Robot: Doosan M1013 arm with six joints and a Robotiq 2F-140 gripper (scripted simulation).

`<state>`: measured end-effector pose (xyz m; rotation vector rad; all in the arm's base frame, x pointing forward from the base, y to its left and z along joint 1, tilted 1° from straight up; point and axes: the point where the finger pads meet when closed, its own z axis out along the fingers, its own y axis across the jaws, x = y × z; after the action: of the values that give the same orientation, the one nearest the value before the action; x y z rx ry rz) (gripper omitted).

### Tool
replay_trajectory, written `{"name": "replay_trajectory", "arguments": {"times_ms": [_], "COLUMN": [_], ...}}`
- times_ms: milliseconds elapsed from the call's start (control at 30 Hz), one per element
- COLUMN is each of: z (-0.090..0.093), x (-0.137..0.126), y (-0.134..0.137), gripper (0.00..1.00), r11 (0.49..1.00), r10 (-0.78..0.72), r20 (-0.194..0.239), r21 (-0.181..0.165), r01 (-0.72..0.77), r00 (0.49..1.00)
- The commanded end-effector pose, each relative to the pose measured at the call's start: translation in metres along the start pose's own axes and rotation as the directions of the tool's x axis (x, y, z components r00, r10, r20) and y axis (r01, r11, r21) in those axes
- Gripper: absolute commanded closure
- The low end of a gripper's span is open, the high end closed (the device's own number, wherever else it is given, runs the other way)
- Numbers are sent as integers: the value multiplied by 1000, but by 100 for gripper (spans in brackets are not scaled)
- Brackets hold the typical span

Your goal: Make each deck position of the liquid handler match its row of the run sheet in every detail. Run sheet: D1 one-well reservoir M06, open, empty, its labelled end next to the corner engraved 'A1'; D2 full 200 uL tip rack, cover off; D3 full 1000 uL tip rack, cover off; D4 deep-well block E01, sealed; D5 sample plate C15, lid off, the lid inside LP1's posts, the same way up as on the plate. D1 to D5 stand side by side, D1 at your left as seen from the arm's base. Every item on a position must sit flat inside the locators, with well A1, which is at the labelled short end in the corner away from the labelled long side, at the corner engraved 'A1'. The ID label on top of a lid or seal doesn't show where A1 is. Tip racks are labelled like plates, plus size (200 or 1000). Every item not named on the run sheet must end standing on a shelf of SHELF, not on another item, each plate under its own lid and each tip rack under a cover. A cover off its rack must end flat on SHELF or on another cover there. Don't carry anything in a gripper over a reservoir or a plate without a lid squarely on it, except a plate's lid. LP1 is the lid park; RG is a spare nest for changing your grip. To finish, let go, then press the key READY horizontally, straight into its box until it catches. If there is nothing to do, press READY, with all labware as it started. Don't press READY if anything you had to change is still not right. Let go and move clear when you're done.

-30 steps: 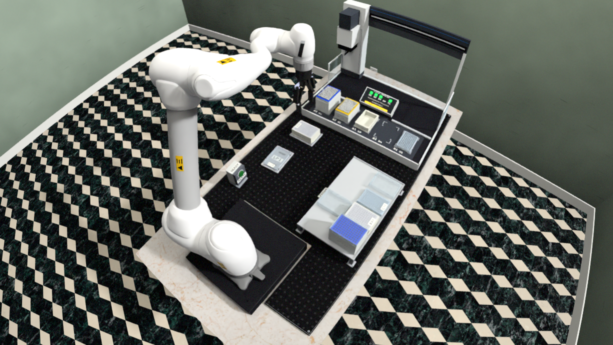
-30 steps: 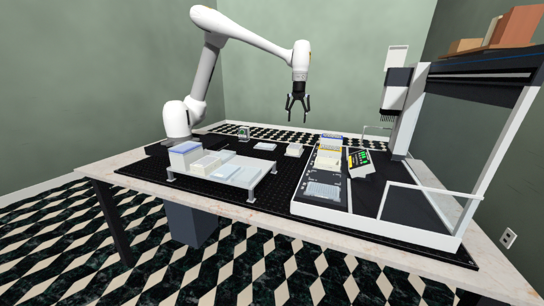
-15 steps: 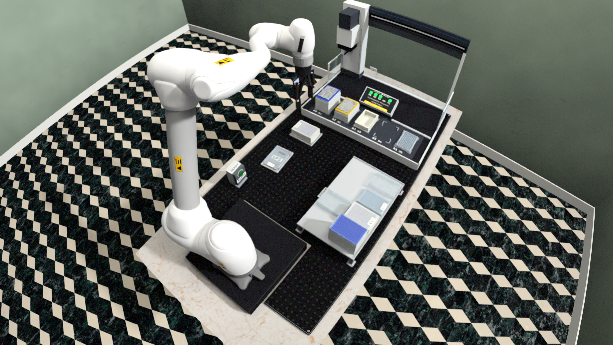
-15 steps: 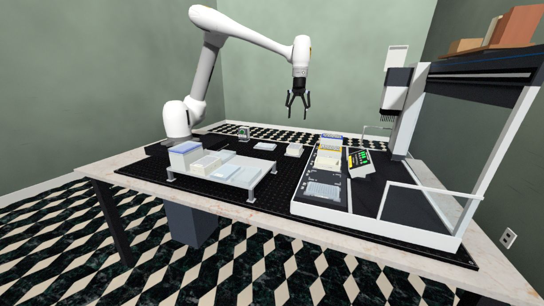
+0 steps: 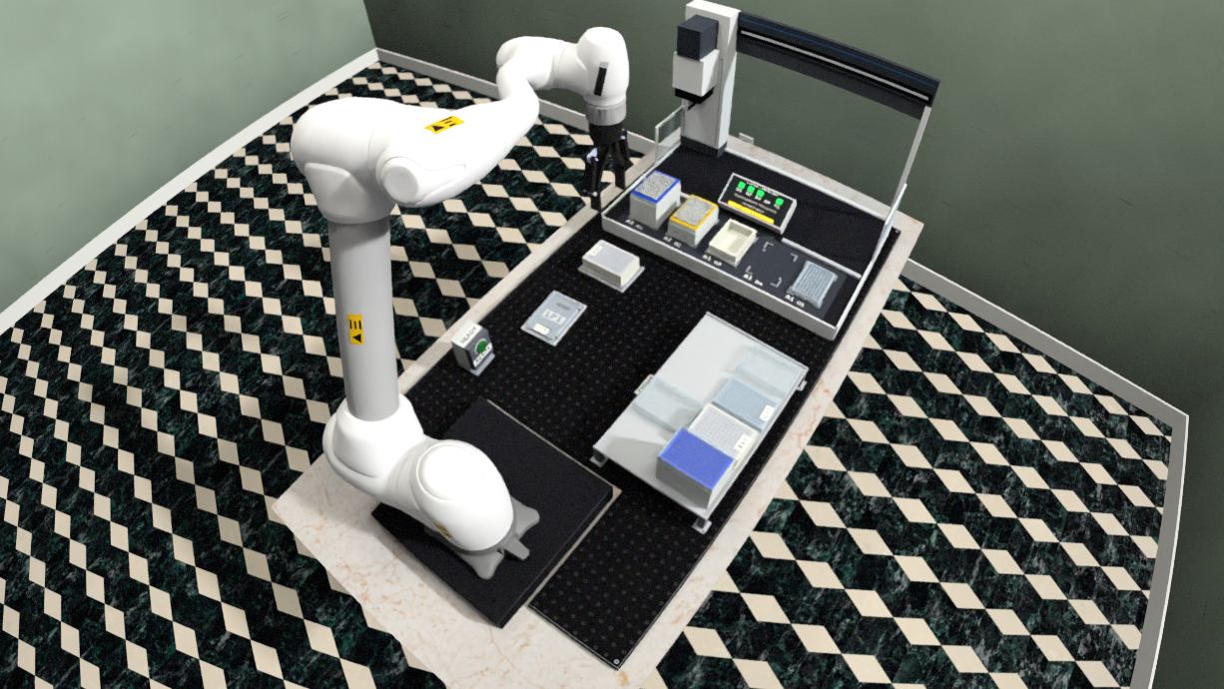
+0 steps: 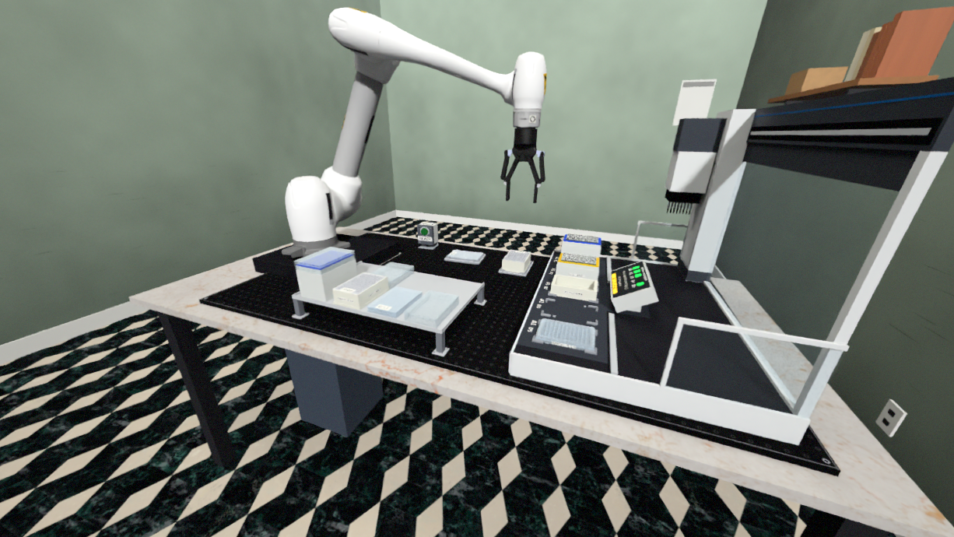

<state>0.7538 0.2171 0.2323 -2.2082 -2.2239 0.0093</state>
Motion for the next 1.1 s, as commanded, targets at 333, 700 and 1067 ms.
{"name": "replay_trajectory", "arguments": {"times_ms": [333, 700, 1067], "z": [-20, -33, -33], "x": [0, 0, 0], "y": [0, 0, 17], "gripper": [34, 34, 34], "r11": [1000, 1000, 980], "r10": [0, 0, 199], "r20": [-1, -1, -1], "r21": [-1, -1, -1], "r01": [0, 0, -199], "r00": [1000, 1000, 980]}}
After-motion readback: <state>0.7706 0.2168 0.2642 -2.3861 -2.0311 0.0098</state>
